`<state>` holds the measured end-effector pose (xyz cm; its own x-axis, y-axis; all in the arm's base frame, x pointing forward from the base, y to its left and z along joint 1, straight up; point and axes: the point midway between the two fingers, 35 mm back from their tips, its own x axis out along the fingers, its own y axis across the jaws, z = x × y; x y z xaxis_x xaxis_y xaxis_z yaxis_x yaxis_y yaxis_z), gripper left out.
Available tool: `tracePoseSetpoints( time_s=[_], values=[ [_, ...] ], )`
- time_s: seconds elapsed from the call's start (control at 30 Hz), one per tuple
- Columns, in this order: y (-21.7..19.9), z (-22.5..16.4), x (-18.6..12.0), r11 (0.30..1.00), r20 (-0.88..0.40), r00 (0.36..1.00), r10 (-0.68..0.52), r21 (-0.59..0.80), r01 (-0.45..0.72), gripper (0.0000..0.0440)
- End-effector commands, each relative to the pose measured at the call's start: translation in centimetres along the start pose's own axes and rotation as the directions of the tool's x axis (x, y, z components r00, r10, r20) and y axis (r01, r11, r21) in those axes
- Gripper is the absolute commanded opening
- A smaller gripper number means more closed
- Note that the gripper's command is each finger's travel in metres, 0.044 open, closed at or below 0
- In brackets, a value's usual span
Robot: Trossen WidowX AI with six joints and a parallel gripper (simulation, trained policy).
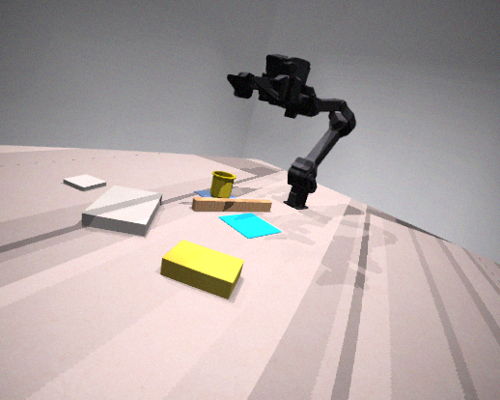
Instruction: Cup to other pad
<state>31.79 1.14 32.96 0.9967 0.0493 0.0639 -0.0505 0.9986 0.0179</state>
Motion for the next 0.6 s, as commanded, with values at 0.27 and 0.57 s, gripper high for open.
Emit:
tracePoseSetpoints(
  time_s=[0.27, 0.57],
  values=[
    [-0.1, -1.4, -0.3, 0.999, -0.086, 0.996, -0.027, 0.037, 0.03, 0.0164],
    [0.7, -3.1, -0.4, 0.996, -0.213, 0.977, -0.012, 0.088, 0.032, 0.006]
  ],
)
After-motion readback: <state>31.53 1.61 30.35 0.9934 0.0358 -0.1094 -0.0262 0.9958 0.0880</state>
